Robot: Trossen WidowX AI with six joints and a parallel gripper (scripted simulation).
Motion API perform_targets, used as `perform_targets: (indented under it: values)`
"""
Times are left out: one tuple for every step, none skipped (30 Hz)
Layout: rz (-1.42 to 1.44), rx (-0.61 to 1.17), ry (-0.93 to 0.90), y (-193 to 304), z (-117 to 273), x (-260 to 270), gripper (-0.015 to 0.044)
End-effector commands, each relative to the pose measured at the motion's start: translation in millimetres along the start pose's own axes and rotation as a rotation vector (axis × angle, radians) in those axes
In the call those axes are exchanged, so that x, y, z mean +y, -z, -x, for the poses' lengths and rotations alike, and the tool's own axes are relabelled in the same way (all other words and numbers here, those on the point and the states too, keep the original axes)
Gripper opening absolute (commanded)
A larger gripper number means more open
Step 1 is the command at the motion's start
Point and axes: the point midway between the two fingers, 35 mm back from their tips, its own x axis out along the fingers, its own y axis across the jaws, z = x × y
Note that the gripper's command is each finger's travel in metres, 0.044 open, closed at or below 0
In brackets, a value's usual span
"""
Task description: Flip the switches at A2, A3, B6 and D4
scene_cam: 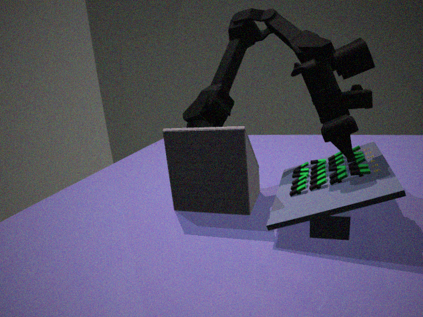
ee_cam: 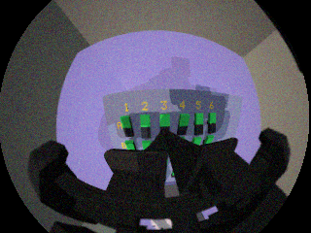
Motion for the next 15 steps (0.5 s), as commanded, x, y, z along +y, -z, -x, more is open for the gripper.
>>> perform_targets:
  values:
    - [-0.006,0.001,0.005,1,-1,-1,0.0]
    - [-0.006,0.001,0.005,1,-1,-1,0.0]
    - [-0.006,0.001,0.005,1,-1,-1,0.0]
    - [-0.006,0.001,0.005,1,-2,-1,0.0]
    - [-0.006,0.001,0.005,1,-2,-1,0.0]
    - [-0.006,0.001,0.005,1,-2,-1,0.0]
    - [-0.006,0.001,0.005,1,-2,-1,0.0]
    - [-0.006,0.001,0.005,1,-2,-1,0.0]
    - [-0.006,0.001,0.005,1,-2,-1,0.0]
    - [0.0,0.001,0.001,0,1,0,0.0]
    - [0.0,0.004,0.003,-1,7,-1,0.0]
    - [-0.001,0.009,0.007,-2,17,-2,0.0]
    - [-0.003,0.016,0.009,-3,30,-3,0.0]
    - [-0.004,0.022,0.01,-3,44,-3,0.0]
    - [-0.006,0.026,0.009,-3,54,-3,0.0]
